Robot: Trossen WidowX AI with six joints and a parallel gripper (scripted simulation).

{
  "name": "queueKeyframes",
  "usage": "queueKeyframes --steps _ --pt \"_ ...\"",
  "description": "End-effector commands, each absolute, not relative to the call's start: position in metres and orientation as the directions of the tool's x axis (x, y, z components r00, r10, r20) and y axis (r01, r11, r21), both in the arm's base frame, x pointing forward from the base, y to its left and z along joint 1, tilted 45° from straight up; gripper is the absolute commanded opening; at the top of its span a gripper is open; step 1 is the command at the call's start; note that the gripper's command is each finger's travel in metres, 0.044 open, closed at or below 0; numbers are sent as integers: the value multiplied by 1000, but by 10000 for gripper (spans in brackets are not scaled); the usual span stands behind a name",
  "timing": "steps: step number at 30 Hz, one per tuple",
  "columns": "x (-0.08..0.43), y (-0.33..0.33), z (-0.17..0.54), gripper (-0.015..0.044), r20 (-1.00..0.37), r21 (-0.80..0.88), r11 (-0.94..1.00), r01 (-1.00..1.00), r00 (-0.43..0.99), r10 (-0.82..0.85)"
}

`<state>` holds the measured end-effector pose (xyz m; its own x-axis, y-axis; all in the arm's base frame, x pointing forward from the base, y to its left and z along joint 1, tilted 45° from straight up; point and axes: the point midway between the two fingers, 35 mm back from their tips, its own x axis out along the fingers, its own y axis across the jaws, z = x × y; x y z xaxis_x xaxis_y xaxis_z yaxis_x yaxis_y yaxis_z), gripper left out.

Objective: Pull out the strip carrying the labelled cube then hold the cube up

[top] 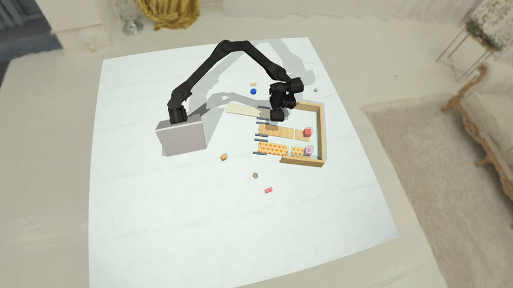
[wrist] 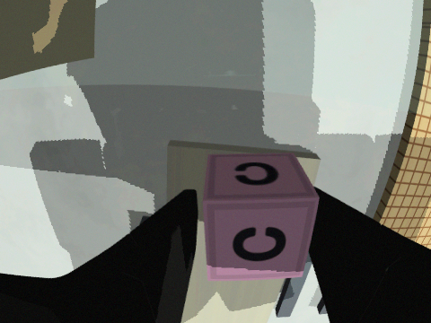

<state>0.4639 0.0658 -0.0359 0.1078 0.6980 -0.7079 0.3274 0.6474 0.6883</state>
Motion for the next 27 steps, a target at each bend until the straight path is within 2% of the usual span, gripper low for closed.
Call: queueKeyframes --steps 1,6,10,27 --pt "464 66 -35 132 -708 689 648 326 108 698" --pt "464 66 -35 98 -708 689 648 326 108 698" --pt "462 65 -34 0 -708 689 647 327 108 698" --pt "402 38 -14 0 -706 688 644 335 104 700"
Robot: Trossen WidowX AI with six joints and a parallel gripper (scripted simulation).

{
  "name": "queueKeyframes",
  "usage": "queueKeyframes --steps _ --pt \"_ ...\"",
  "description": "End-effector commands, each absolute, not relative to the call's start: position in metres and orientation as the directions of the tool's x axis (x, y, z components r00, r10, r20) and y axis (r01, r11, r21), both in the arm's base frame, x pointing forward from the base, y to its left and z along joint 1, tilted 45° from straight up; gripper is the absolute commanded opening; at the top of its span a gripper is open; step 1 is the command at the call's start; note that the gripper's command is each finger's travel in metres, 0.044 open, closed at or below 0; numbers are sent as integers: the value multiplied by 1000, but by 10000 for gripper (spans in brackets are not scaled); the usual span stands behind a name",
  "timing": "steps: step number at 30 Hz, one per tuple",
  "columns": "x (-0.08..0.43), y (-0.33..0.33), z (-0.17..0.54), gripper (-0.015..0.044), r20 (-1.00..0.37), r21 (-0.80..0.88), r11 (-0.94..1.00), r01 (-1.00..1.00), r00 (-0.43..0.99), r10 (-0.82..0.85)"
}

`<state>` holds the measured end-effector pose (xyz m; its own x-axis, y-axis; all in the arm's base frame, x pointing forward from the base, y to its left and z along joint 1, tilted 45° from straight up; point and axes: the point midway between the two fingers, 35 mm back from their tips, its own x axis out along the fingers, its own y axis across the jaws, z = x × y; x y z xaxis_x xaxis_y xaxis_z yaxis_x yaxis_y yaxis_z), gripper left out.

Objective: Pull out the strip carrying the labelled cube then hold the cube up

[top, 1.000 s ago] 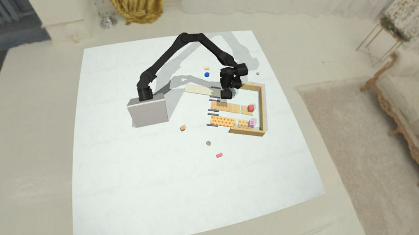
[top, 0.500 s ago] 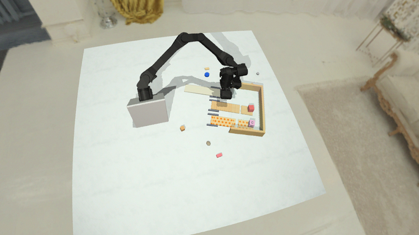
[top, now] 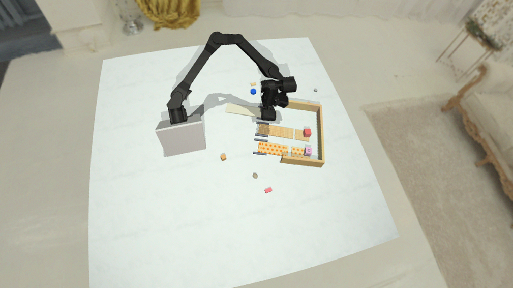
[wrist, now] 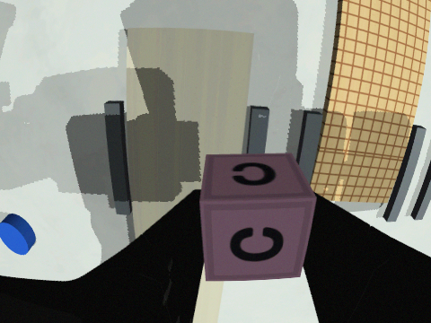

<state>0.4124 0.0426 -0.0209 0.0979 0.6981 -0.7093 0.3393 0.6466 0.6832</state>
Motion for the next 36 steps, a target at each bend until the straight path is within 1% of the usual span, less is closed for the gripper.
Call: queueKeyframes --steps 1,6,30,36 --pt "400 38 -14 0 -706 688 644 335 104 701" --pt "395 37 -14 0 -706 688 644 336 104 701" --pt "312 41 -24 0 -706 686 643 339 100 701" --pt "308 30 -14 0 -708 685 645 340 100 700"
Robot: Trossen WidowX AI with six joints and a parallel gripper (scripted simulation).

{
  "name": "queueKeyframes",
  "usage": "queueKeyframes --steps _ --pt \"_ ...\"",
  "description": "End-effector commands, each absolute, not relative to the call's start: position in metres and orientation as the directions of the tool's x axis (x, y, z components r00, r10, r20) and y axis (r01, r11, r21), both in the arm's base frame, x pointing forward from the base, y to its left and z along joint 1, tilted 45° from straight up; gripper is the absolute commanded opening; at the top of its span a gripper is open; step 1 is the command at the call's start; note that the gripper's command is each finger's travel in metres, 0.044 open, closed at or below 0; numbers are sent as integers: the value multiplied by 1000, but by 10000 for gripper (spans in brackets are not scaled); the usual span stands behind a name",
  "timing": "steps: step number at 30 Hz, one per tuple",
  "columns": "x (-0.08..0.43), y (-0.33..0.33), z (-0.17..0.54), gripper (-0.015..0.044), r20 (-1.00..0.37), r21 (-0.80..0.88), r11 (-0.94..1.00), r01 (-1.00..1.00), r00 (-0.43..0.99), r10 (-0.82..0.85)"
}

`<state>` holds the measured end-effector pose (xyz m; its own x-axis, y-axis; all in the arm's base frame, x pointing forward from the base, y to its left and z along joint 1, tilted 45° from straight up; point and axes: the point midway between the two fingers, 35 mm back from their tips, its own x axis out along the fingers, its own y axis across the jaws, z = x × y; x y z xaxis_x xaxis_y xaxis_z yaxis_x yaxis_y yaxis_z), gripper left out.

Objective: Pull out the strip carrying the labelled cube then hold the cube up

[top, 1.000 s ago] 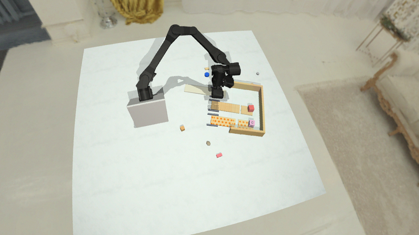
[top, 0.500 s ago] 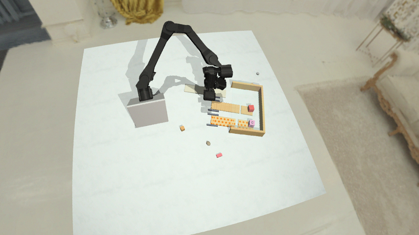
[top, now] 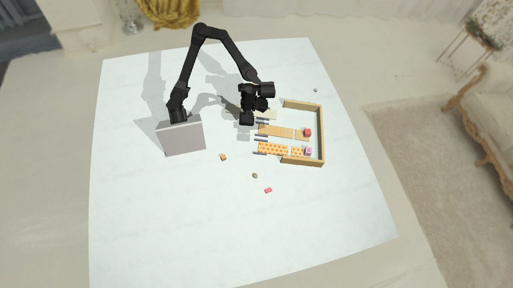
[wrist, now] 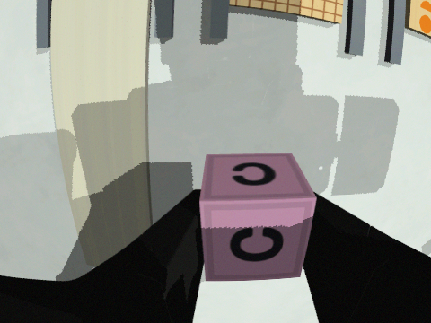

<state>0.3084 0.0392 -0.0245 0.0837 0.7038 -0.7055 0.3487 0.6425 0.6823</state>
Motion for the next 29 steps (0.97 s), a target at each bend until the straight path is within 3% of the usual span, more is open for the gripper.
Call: queueKeyframes --steps 1,29 --pt "308 26 -10 0 -708 685 645 340 100 699" --pt "306 15 1 0 -708 685 645 340 100 699"
